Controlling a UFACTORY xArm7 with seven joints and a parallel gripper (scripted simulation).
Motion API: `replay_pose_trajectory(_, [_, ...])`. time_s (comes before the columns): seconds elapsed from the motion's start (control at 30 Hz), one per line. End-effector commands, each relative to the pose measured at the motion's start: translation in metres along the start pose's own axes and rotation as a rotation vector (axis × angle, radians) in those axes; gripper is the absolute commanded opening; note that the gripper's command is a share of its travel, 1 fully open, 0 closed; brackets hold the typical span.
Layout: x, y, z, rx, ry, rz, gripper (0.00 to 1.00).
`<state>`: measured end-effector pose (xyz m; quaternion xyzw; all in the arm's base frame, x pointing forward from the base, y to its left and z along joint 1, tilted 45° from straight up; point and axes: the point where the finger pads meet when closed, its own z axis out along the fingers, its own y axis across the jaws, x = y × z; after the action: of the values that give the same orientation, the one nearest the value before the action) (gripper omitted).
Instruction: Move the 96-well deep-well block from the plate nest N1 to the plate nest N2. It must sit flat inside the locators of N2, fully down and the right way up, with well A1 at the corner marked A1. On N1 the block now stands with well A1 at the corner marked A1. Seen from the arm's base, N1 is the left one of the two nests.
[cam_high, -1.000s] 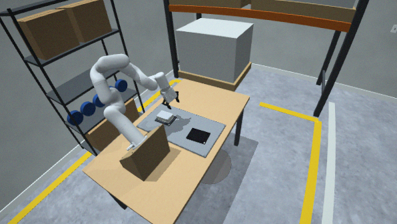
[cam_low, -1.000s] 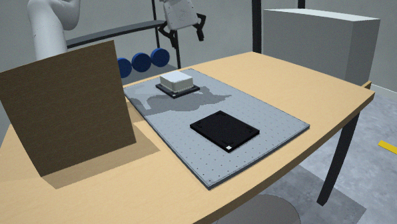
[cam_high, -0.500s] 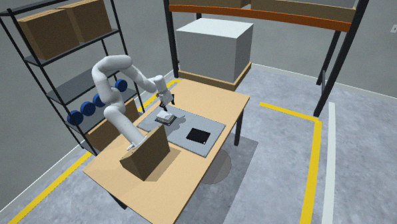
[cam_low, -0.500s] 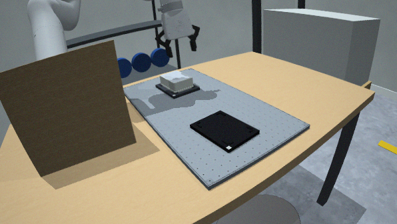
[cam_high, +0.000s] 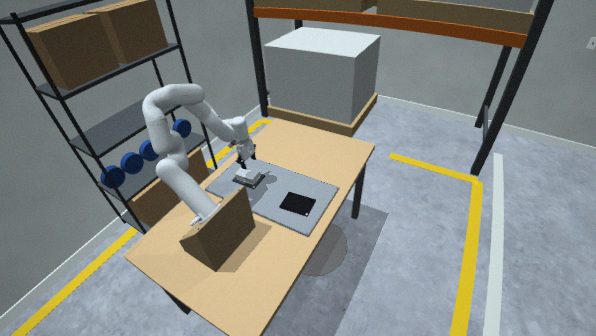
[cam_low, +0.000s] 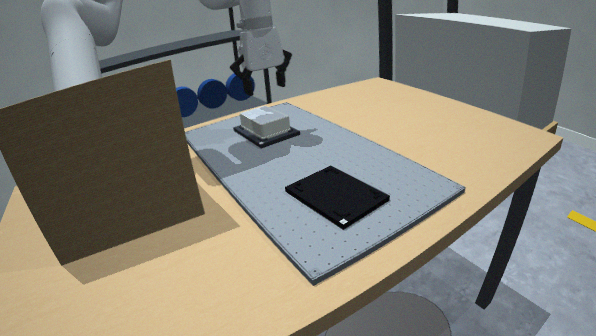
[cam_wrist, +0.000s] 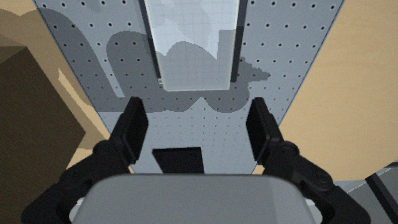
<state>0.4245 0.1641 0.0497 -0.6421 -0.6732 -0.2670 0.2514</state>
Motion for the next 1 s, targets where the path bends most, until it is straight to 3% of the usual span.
replay_pose_trajectory(0.0, [0.014, 0.000, 0.009, 0.008, 0.028, -0.031, 1.00])
replay_pose_trajectory(0.13, [0.025, -0.002, 0.016, 0.008, 0.028, -0.031, 1.00])
replay_pose_trajectory(0.63, [0.025, -0.002, 0.016, 0.008, 0.028, -0.031, 1.00])
replay_pose_trajectory(0.97, [0.025, -0.002, 0.032, 0.008, 0.028, -0.031, 1.00])
